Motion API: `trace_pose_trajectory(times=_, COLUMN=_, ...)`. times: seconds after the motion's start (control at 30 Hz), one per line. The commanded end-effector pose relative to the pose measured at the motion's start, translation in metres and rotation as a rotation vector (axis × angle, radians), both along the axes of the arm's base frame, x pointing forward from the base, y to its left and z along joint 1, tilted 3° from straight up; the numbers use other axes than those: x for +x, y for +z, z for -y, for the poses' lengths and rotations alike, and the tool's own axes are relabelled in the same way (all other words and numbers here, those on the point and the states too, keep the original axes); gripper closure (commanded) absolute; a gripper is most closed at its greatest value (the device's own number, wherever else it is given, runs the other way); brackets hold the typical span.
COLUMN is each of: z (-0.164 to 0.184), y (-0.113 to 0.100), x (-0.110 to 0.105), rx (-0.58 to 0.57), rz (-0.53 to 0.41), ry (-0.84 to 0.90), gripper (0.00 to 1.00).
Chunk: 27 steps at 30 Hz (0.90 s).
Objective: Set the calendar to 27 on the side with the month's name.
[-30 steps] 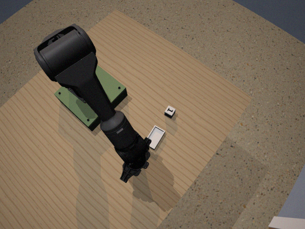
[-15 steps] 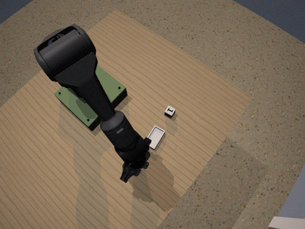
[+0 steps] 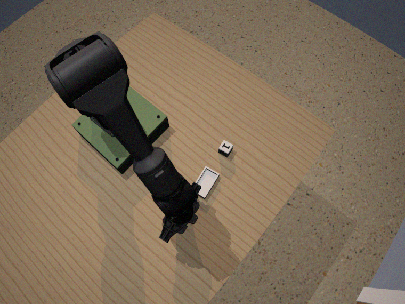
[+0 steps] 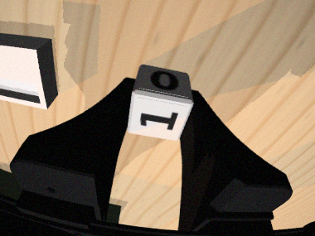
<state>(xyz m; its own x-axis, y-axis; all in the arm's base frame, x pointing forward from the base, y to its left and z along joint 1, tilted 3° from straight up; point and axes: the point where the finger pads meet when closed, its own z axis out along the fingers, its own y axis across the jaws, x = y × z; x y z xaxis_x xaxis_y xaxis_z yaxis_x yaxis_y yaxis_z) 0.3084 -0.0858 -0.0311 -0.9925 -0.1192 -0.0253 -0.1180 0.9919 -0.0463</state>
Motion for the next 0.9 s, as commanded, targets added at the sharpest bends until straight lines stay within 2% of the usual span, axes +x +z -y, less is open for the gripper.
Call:
trace_pose_trajectory(times=0.0, z=0.000, y=0.002, x=0.000, rx=-0.001, rz=0.002, ry=-0.001, gripper=0.65)
trace_pose_trajectory(times=0.2, z=-0.001, y=0.029, x=0.000, rx=-0.001, rz=0.004, ry=0.000, gripper=0.65)
trace_pose_trajectory(times=0.27, z=-0.001, y=0.029, x=0.000, rx=-0.001, rz=0.004, ry=0.000, gripper=0.65)
trace_pose_trajectory(times=0.47, z=-0.003, y=0.074, x=-0.002, rx=-0.001, rz=0.004, ry=0.000, gripper=0.65)
trace_pose_trajectory(times=0.6, z=-0.004, y=0.095, x=-0.002, rx=-0.001, rz=0.004, ry=0.000, gripper=0.65)
trace_pose_trajectory(times=0.87, z=-0.004, y=0.100, x=-0.003, rx=0.000, rz=-0.001, ry=0.000, gripper=0.65)
